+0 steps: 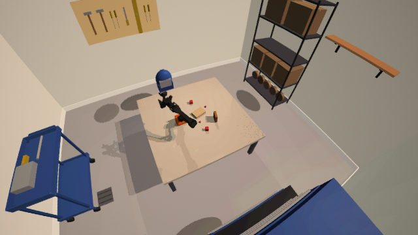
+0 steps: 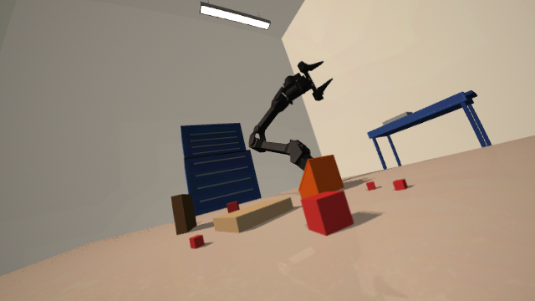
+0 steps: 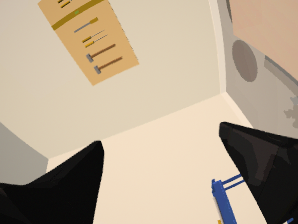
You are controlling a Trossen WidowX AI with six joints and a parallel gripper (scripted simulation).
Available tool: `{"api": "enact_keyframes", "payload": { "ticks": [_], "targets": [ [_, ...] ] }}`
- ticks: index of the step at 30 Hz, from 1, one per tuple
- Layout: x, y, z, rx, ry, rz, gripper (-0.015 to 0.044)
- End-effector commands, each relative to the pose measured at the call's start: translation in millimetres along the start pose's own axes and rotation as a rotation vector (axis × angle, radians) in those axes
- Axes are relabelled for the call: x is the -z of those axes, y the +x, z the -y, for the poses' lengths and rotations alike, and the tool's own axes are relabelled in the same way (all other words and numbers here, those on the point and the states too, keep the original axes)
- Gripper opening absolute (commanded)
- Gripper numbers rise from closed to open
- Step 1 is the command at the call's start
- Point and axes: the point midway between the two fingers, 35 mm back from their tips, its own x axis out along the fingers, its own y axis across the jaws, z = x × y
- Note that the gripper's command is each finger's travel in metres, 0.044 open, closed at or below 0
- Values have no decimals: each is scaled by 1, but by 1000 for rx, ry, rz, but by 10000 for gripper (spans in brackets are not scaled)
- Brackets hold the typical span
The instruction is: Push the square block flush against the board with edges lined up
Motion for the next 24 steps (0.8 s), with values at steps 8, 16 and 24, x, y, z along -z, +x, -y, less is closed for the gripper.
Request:
{"api": "enact_keyframes", "payload": {
  "ticks": [8,16,24],
  "targets": [
    [-40,1,-15,-29,53,108,190],
    [-96,-2,-50,-57,29,292,0],
    [-158,-16,-79,-51,10,482,0]
  ]
}}
